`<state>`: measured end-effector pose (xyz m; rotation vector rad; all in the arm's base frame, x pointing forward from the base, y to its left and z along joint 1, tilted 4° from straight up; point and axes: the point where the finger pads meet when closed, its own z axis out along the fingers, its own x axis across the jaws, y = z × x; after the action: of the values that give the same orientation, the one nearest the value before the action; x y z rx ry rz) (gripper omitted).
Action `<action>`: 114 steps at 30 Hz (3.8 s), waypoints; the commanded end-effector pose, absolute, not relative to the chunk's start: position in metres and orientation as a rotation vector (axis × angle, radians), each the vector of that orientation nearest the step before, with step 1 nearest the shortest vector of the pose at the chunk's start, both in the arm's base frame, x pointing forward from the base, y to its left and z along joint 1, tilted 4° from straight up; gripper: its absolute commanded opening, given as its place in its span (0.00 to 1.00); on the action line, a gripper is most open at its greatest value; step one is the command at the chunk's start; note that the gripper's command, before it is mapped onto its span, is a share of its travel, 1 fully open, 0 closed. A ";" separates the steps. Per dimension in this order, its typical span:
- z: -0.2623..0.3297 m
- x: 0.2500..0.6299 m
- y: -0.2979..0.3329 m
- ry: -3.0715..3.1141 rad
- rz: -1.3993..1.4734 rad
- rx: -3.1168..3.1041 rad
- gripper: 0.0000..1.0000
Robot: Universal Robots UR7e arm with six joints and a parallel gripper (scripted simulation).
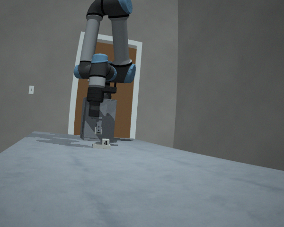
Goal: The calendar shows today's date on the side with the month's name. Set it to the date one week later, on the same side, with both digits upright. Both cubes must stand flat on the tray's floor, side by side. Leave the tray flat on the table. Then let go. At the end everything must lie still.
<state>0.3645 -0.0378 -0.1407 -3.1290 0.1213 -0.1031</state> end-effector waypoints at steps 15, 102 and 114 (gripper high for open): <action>-0.155 0.366 -0.038 0.121 -0.105 -3.130 0.60; -0.181 0.368 -0.038 0.121 -0.105 -3.130 0.60; -0.181 0.368 -0.038 0.121 -0.105 -3.130 0.60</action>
<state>0.3672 -0.0375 -0.1810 -3.1291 0.1213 -0.1034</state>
